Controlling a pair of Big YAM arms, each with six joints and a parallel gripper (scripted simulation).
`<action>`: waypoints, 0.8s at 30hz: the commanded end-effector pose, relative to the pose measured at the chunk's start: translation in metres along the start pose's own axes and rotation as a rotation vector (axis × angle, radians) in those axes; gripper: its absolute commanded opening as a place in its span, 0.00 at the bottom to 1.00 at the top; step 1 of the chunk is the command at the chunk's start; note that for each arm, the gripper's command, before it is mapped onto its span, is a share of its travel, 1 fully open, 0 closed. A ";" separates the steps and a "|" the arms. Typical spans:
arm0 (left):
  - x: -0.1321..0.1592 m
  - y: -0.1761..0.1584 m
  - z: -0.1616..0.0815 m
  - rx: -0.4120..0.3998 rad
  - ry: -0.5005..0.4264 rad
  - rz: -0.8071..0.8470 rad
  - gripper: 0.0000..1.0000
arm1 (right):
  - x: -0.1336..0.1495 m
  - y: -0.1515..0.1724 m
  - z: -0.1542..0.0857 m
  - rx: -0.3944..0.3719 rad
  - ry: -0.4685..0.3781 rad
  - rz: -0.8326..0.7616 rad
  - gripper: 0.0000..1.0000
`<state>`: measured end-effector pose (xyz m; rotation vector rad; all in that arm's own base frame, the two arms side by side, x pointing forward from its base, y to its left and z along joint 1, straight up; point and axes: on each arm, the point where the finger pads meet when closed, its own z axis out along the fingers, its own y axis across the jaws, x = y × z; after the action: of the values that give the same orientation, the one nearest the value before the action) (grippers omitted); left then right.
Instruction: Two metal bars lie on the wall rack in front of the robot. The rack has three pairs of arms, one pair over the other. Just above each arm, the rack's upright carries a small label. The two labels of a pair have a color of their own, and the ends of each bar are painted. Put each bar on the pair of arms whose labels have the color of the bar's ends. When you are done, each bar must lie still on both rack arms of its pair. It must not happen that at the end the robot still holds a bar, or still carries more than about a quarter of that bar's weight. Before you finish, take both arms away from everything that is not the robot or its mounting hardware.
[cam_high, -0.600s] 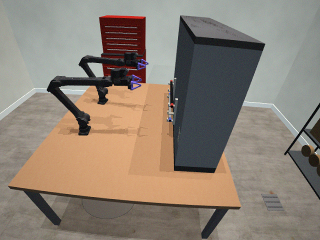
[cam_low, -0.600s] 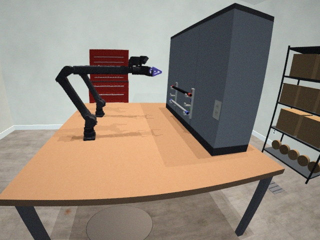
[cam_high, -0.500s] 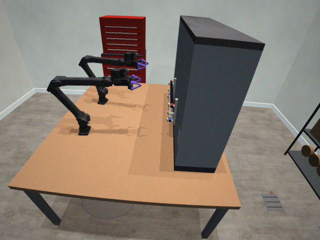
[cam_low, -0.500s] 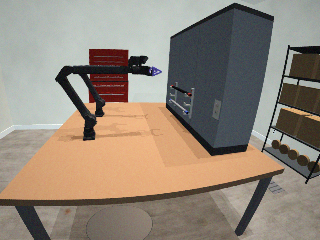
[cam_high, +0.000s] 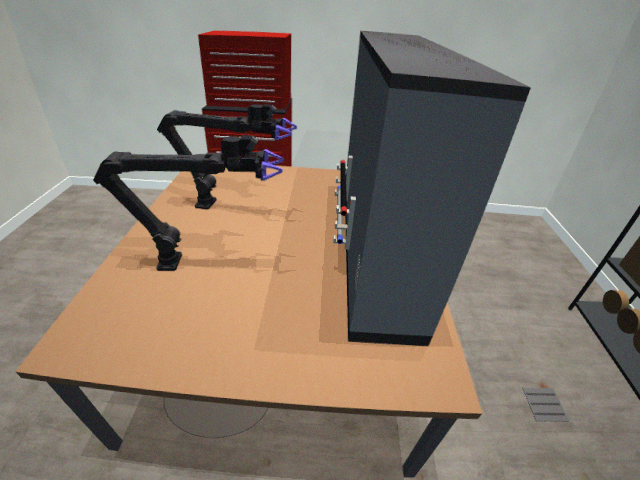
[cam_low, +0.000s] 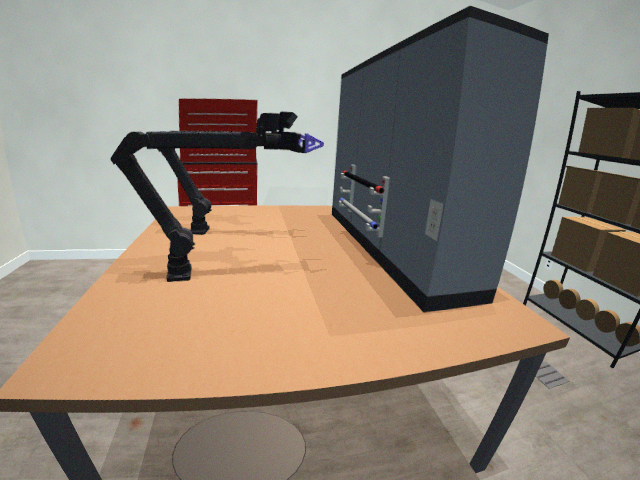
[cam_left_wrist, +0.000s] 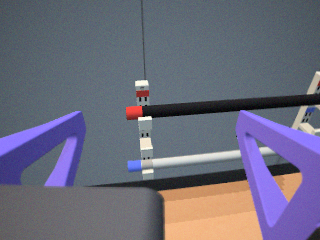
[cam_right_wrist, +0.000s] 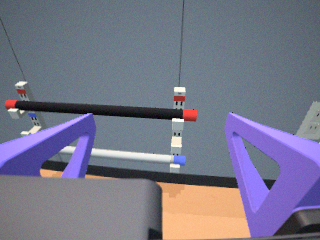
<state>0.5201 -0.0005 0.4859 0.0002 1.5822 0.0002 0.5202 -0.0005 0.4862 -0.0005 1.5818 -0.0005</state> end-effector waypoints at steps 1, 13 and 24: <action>0.003 -0.001 0.002 -0.002 0.001 0.024 1.00 | 0.003 0.001 0.001 0.001 0.001 -0.024 1.00; 0.024 -0.005 0.010 -0.012 0.010 0.170 1.00 | 0.024 0.004 0.010 0.010 0.008 -0.170 1.00; 0.039 -0.009 0.017 -0.021 0.017 0.286 1.00 | 0.040 0.006 0.016 0.017 0.014 -0.285 1.00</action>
<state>0.5330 -0.0011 0.4377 0.1560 1.6260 0.2008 0.5307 -0.0018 0.4573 -0.1586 1.5912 -0.1999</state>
